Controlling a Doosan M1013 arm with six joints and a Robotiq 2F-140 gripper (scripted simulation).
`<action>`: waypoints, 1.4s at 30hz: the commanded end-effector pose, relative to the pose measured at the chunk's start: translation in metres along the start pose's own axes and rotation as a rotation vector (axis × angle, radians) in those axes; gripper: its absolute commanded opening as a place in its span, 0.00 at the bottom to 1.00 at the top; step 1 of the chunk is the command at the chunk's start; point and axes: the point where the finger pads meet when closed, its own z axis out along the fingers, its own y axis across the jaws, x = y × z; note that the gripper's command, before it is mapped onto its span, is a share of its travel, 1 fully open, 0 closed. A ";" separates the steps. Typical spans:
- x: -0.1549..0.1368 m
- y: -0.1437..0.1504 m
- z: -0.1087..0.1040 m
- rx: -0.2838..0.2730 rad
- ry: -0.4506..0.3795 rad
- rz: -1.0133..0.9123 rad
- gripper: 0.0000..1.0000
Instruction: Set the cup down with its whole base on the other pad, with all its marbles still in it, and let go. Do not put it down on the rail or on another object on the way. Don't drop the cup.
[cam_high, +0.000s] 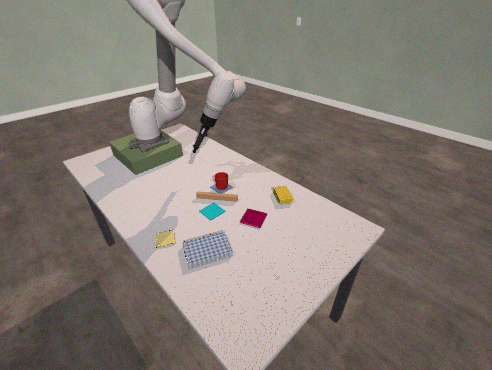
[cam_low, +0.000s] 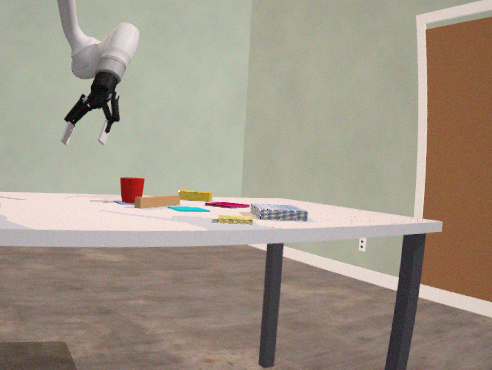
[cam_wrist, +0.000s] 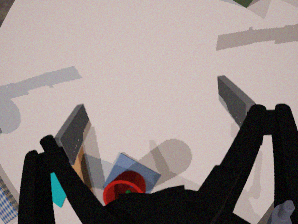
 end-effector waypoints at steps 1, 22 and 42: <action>0.000 0.000 0.000 0.000 0.000 0.000 1.00; -0.005 -0.001 0.000 -0.003 -0.014 -0.047 0.00; -0.080 -0.033 -0.005 0.059 -0.229 -0.779 0.00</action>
